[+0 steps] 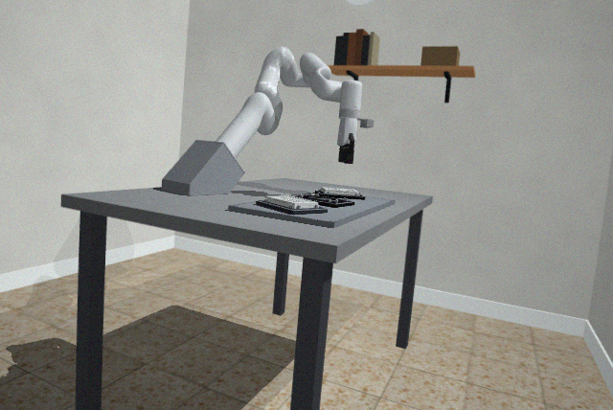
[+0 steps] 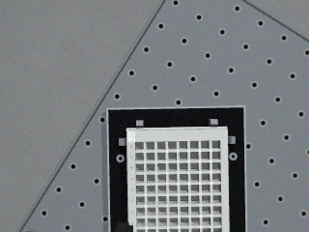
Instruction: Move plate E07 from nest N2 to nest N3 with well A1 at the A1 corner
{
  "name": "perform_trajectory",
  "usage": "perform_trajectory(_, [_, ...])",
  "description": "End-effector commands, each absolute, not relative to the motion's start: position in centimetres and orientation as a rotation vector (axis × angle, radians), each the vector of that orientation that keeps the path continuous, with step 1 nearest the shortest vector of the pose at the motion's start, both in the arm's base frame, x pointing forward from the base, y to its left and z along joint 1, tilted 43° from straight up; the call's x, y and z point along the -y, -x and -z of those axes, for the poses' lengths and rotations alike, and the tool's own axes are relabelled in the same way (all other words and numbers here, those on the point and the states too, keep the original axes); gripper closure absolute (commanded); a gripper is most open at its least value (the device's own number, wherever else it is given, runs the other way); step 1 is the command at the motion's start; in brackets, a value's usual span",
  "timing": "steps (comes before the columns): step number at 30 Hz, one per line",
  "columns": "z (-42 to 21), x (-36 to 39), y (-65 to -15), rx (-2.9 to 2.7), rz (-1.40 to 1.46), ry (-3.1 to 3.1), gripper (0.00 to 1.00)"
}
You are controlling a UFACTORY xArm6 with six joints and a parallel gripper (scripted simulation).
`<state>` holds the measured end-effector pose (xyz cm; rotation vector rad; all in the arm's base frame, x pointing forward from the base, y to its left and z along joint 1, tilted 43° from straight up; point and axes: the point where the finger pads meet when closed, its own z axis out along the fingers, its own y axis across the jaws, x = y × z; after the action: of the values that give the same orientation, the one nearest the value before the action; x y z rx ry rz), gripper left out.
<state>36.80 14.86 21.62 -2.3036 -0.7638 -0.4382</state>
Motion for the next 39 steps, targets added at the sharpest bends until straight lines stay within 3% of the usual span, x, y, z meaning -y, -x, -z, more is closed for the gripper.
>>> perform_trajectory(1, [-21.7, -15.4, -35.5, 0.779, 0.437, 2.305, 0.0])
perform_trajectory(39, [-19.0, -17.9, -35.8, 0.779, 0.437, 2.305, 0.0])
